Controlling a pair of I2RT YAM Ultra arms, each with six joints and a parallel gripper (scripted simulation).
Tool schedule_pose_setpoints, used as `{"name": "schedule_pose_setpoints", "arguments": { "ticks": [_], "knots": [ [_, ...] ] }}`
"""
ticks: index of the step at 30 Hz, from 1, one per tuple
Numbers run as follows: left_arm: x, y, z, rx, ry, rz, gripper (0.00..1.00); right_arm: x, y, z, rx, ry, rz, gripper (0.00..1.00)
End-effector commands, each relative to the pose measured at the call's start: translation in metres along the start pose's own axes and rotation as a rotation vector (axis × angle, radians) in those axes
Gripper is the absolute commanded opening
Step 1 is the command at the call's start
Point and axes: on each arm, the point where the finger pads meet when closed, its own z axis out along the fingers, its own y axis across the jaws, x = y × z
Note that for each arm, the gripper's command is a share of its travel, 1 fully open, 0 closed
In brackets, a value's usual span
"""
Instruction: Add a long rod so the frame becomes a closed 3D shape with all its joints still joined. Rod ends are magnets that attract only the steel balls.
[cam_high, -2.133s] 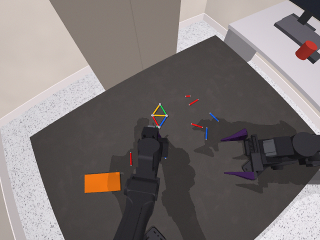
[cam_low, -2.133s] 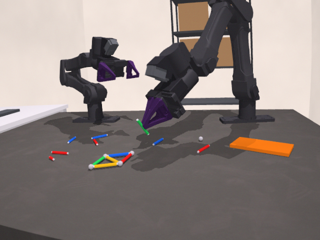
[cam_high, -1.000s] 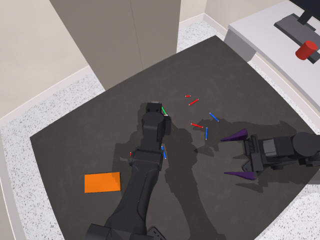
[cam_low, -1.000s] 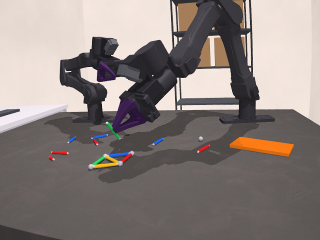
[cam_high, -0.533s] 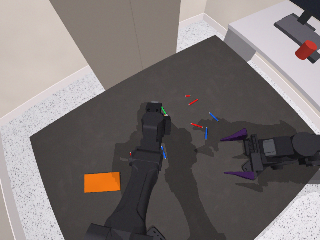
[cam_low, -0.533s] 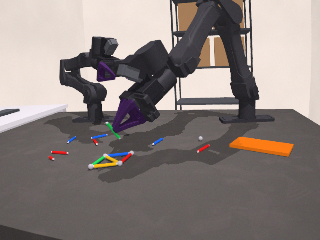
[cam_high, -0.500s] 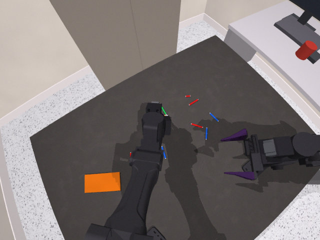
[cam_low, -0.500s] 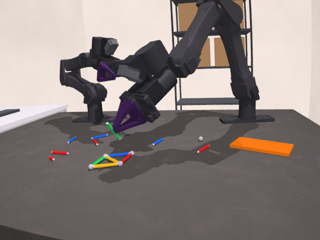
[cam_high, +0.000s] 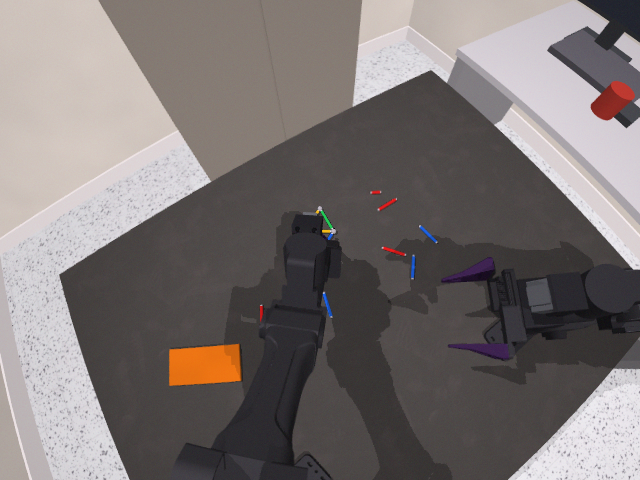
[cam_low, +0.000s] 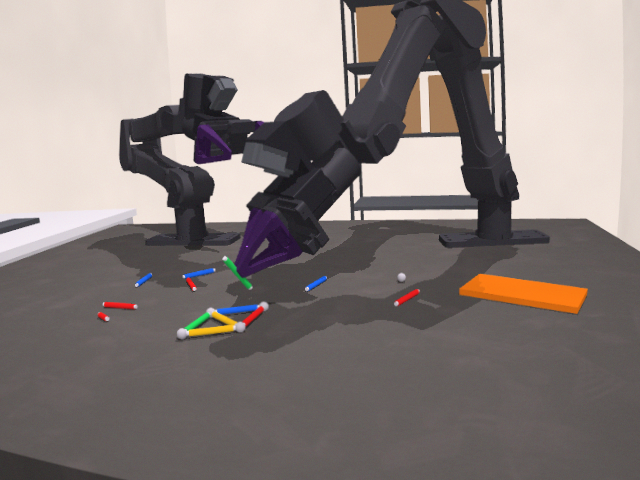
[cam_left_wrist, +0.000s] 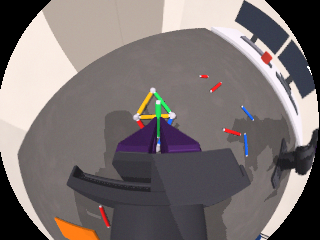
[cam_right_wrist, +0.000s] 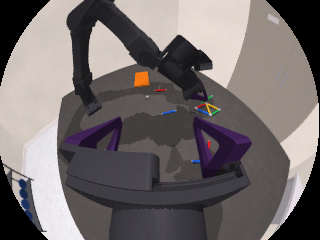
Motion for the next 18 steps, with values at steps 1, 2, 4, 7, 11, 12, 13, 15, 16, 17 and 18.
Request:
{"name": "schedule_pose_setpoints", "arguments": {
  "ticks": [1,2,4,7,11,12,13,15,16,17,18],
  "knots": [
    [0.005,0.003,0.002,-0.006,-0.018,-0.012,0.0,-0.008,0.0,-0.003,0.0,-0.031,-0.004,1.0],
    [0.007,0.003,0.002,-0.007,-0.021,-0.012,0.0,-0.008,0.0,-0.003,0.0,-0.031,-0.004,1.0],
    [0.01,0.003,0.002,-0.008,-0.026,-0.012,0.0,-0.008,0.0,-0.003,0.0,-0.031,-0.004,1.0],
    [0.013,0.003,0.002,-0.009,-0.031,-0.012,0.0,-0.008,0.0,-0.003,0.0,-0.031,-0.004,1.0],
    [0.015,0.003,0.002,-0.008,-0.036,-0.012,0.0,-0.008,0.0,-0.003,0.0,-0.031,-0.004,1.0],
    [0.014,0.003,0.001,-0.007,-0.039,-0.012,0.0,-0.008,0.0,-0.003,0.0,-0.031,-0.004,1.0],
    [0.017,0.003,0.002,-0.008,-0.036,-0.012,0.0,-0.008,0.0,-0.003,0.0,-0.031,-0.004,1.0],
    [0.012,0.003,0.002,-0.007,-0.044,-0.012,0.0,-0.008,0.0,-0.003,0.0,-0.031,-0.004,1.0],
    [0.012,0.003,0.002,-0.007,-0.045,-0.012,0.0,-0.008,0.0,-0.003,0.0,-0.031,-0.004,1.0],
    [0.018,0.003,0.002,-0.008,-0.035,-0.012,0.0,-0.008,0.0,-0.003,0.0,-0.031,-0.004,1.0],
    [0.012,0.002,0.0,-0.002,-0.042,-0.006,0.0,-0.008,0.0,-0.003,0.0,-0.031,-0.004,1.0]
  ]
}}
